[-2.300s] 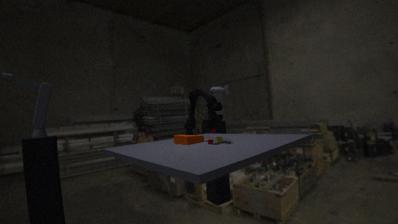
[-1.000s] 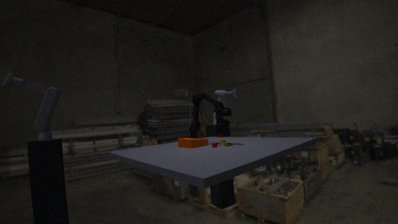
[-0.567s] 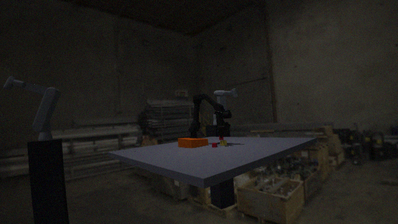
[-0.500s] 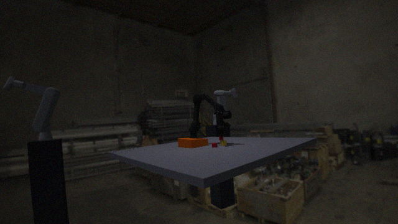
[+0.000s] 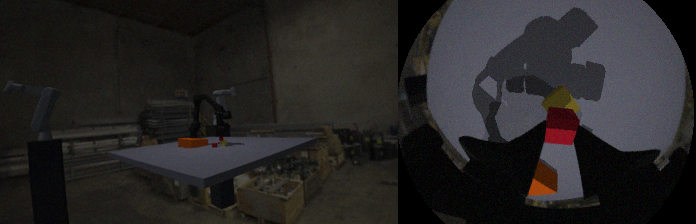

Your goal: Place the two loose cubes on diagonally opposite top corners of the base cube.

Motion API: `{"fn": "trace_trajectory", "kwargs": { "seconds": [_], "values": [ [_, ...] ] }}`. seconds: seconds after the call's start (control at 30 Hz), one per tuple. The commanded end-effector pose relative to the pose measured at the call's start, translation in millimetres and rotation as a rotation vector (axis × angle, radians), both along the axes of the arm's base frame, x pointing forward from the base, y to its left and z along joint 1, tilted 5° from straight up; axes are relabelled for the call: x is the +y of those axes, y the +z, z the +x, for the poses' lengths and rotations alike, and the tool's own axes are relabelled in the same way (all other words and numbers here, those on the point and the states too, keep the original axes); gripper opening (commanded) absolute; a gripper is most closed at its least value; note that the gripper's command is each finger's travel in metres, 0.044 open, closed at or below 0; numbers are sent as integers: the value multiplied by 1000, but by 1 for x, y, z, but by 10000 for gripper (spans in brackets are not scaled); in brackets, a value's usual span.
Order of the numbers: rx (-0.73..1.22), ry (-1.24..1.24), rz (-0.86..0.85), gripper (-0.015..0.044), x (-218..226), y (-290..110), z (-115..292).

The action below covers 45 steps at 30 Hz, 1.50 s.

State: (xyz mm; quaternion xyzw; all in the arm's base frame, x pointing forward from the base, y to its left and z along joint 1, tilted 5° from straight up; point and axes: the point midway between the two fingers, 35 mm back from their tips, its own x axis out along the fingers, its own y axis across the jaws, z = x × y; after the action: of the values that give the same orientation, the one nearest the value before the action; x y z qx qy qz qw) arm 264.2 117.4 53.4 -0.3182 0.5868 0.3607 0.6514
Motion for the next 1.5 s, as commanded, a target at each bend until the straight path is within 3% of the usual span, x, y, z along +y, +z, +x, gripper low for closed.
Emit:
{"fn": "trace_trajectory", "kwargs": {
  "seconds": [0.0,0.2,0.33,1.47],
  "values": [
    [0,-3,-5,105,-1,-1,0],
    [0,-3,-5,105,-1,-1,0],
    [0,-3,-5,205,-1,-1,0],
    [1,0,-1,205,-3,30,-2]
  ]
}}
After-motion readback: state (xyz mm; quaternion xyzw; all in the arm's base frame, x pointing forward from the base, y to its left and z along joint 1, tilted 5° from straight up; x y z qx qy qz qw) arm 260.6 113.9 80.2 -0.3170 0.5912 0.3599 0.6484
